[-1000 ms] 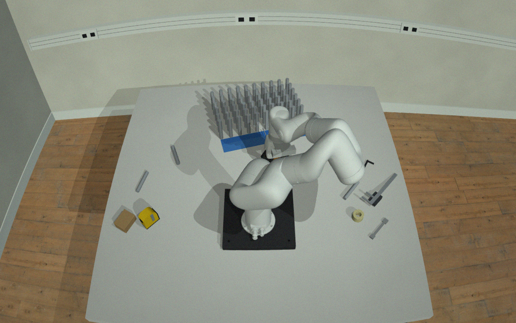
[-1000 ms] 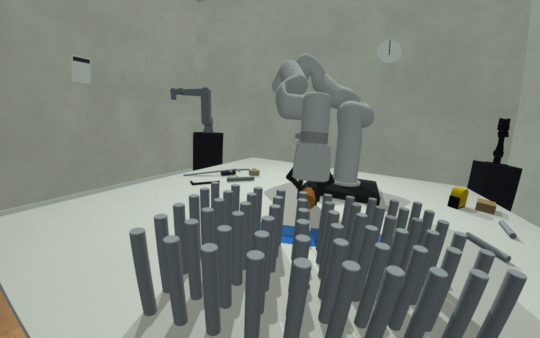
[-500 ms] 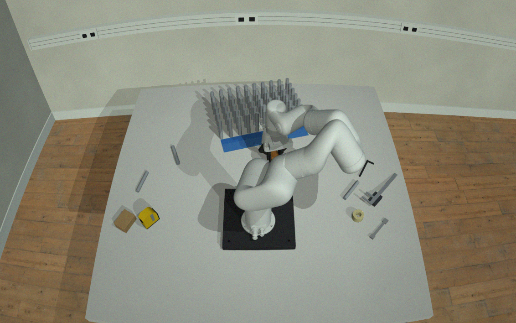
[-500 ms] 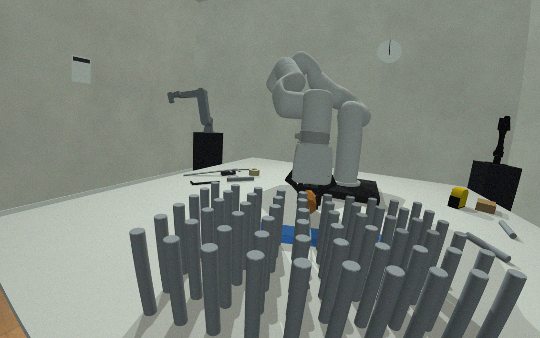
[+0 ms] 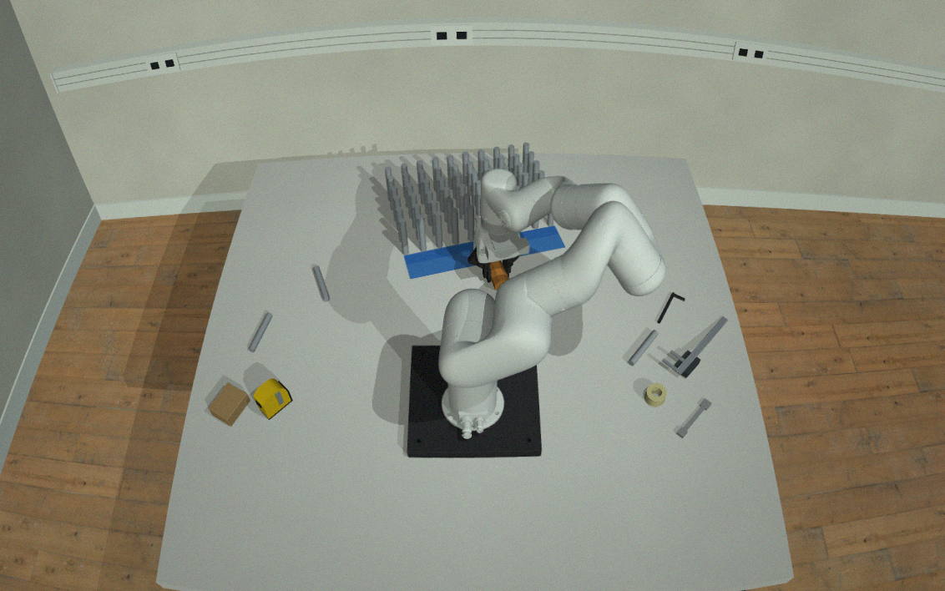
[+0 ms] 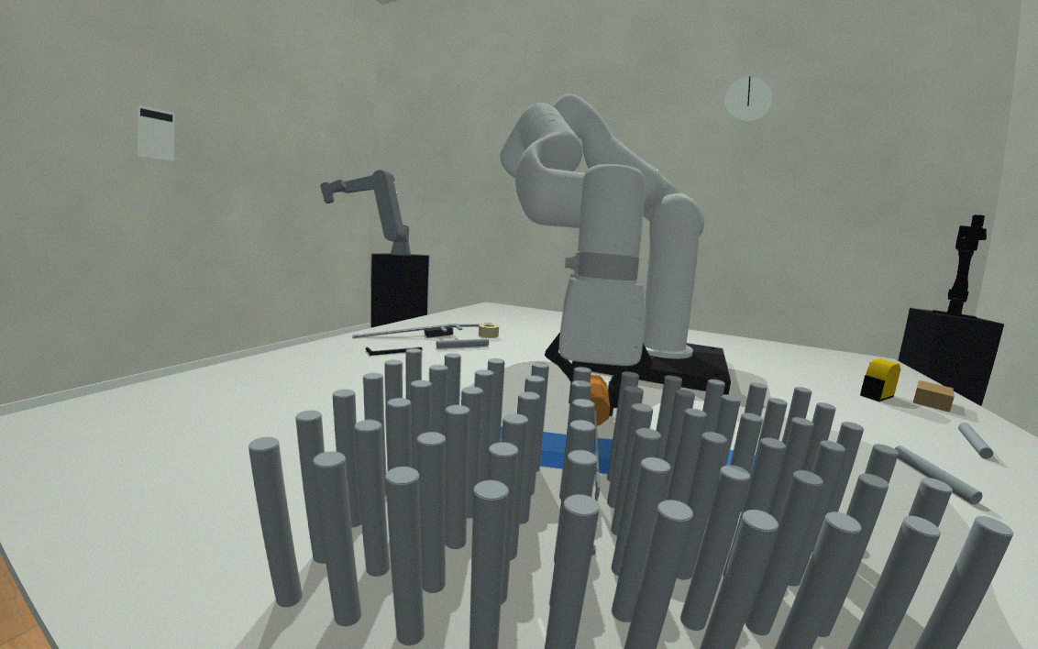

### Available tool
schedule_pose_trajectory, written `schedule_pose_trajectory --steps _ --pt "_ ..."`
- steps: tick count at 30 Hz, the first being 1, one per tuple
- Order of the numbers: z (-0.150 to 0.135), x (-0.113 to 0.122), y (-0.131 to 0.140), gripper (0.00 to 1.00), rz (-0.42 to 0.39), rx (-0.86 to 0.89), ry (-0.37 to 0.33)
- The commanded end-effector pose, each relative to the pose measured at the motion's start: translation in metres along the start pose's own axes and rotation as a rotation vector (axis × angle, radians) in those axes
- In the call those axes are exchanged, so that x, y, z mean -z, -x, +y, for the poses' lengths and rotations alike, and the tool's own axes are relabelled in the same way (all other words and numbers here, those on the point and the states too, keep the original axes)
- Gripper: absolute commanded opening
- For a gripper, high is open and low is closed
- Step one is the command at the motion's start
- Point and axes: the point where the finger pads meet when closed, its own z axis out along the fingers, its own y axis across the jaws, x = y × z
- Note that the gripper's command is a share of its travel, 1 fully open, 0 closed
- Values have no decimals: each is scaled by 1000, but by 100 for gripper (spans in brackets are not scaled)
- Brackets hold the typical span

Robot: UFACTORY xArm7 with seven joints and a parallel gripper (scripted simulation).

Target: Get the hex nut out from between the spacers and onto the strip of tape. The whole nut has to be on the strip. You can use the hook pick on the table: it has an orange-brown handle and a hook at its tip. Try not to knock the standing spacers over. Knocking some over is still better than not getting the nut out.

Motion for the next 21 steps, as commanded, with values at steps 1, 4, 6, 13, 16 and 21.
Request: schedule_pose_trajectory --steps 1,4,6,13,16,21 --pt "-1 0 18 0 0 0 -2" --pt "-1 0 24 0 0 0 -2" --pt "-1 0 27 0 0 0 -2" --pt "-1 0 32 0 0 0 -2" --pt "-1 0 33 0 0 0 -2" --pt "-1 0 33 0 0 0 -2"
